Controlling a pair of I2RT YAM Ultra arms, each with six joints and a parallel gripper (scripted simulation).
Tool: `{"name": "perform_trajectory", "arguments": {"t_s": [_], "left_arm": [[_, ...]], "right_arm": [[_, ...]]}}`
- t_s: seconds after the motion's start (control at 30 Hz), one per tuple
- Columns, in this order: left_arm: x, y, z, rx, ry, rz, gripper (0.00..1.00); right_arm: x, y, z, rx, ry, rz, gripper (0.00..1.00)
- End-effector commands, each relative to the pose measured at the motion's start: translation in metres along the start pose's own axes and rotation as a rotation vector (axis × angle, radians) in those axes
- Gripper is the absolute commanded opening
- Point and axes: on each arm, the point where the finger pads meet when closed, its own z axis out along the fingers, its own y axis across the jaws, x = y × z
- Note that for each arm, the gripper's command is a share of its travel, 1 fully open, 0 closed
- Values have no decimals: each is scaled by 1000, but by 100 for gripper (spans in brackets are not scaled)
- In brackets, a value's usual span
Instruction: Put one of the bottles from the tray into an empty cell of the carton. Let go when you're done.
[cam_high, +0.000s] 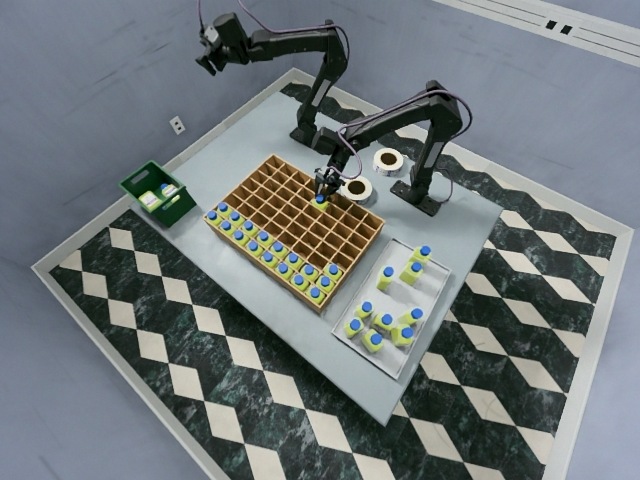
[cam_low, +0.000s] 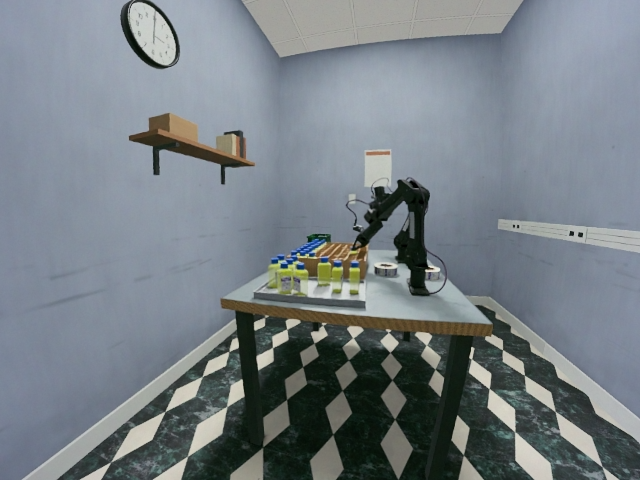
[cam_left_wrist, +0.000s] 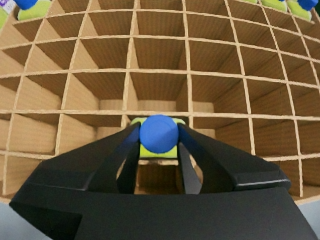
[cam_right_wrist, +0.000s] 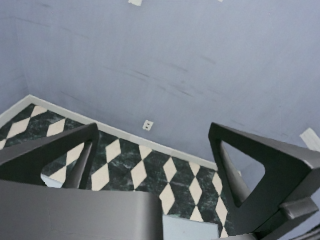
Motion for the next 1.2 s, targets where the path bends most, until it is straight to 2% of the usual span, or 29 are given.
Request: {"name": "perform_trajectory", "arguments": {"t_s": [0.0, 0.07, 0.13, 0.2, 0.23, 1.17], "left_arm": [[-16, 2, -5, 15, -54, -44, 30], [-18, -3, -1, 13, -49, -53, 30], [-1, -2, 3, 4, -34, -11, 30], [-9, -4, -1, 17, -48, -39, 30], [-29, -5, -9, 34, -82, -62, 43], [-29, -5, -10, 35, -80, -60, 43]], "right_arm": [[-6, -5, -4, 5, -14, 15, 100], [-6, -5, -4, 5, -14, 15, 100], [-6, -5, -4, 5, -14, 15, 100], [-6, -5, -4, 5, -14, 15, 100], [-6, -5, -4, 5, -14, 15, 100], [-6, -5, -4, 5, -14, 15, 100]]}}
